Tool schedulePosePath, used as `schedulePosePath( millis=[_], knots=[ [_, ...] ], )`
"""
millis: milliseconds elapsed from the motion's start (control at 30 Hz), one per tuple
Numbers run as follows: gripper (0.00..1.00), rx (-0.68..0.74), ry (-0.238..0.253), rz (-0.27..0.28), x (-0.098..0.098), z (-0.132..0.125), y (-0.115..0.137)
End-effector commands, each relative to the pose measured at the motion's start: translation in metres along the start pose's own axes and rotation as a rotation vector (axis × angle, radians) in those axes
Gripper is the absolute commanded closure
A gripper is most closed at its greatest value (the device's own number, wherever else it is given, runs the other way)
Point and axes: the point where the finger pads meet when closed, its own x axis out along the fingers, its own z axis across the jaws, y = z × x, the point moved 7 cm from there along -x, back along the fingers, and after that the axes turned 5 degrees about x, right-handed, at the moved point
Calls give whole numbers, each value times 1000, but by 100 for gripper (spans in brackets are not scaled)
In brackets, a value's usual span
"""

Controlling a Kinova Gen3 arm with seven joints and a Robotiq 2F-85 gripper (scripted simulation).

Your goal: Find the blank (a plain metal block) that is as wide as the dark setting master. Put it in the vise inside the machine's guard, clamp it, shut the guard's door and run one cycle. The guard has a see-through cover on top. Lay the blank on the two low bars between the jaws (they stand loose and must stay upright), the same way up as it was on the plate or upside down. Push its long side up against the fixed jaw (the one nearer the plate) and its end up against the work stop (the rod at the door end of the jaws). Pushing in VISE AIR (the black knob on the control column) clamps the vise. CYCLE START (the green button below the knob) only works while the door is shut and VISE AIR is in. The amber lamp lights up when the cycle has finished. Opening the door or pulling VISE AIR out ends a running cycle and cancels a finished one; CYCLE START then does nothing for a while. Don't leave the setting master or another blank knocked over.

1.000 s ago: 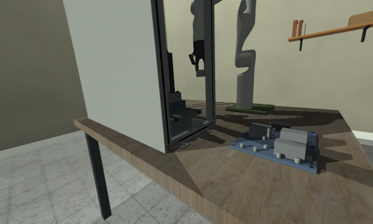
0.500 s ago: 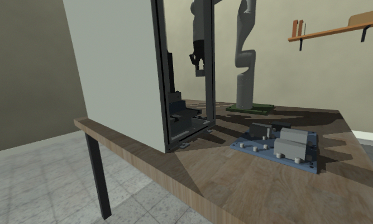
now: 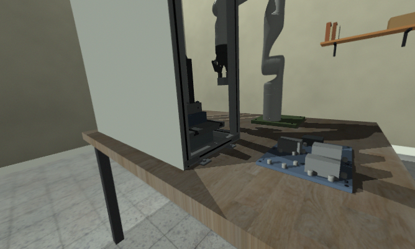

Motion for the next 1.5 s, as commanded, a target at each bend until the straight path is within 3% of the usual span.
schedulePosePath(
  millis=[0, 133, 533, 700, 1100, 1267, 1467],
  knots=[
    [90, 0, 1, -2, 0, 1, -10],
    [90, -2, 5, -4, 0, 4, -50],
    [90, -2, 5, -4, 0, 4, -50],
    [90, -2, 5, -4, 0, 6, -70],
    [90, -2, 5, -4, 0, 6, -70],
    [90, -2, 5, -5, 8, 10, -118],
    [90, -2, 5, -5, 8, 10, -118]
  ],
)
